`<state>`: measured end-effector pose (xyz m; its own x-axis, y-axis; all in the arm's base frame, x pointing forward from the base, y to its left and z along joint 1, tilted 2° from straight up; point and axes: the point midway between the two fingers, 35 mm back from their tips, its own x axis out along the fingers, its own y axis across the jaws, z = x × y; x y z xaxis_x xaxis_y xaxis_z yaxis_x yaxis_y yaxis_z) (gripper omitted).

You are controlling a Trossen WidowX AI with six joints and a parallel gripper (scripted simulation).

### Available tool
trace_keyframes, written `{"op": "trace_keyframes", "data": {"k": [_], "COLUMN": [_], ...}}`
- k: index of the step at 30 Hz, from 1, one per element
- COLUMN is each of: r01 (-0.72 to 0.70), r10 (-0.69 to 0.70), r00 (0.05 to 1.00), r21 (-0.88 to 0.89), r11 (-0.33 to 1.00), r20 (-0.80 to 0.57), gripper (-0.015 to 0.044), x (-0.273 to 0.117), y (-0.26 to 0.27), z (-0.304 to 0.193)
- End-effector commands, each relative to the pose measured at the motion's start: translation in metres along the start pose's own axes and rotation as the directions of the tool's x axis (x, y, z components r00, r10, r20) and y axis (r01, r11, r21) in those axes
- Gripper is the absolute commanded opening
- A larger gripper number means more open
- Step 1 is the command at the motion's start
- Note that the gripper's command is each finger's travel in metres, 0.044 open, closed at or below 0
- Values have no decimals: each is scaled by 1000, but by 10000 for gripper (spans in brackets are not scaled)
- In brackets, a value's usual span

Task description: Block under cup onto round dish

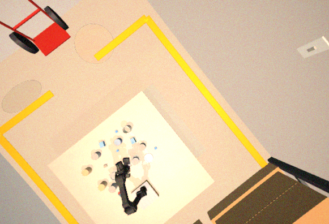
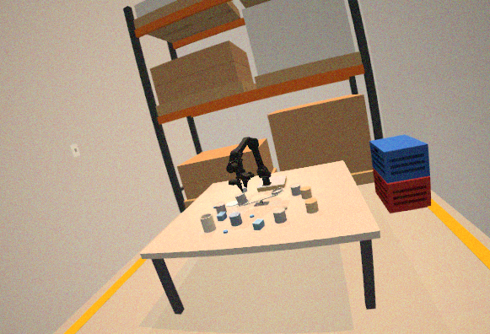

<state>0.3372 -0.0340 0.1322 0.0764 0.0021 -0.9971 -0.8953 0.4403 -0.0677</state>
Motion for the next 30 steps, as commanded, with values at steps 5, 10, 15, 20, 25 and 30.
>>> {"op": "trace_keyframes", "data": {"k": [5,10,15,20,25,30], "r01": [6,-3,-15,-27,-30,-30], "r10": [-6,3,16,27,30,30], "r00": [1000,1000,1000,1000,999,999], "r21": [0,3,5,7,7,7], "r11": [1000,1000,1000,1000,1000,1000], "r20": [-15,-20,-19,-15,-13,-13], "gripper": [0,0,0,0,0,0], "x": [13,23,34,44,46,60], "y": [-14,-15,-11,-3,0,0], "z": [-64,-103,-140,-176,-187,-187]}}
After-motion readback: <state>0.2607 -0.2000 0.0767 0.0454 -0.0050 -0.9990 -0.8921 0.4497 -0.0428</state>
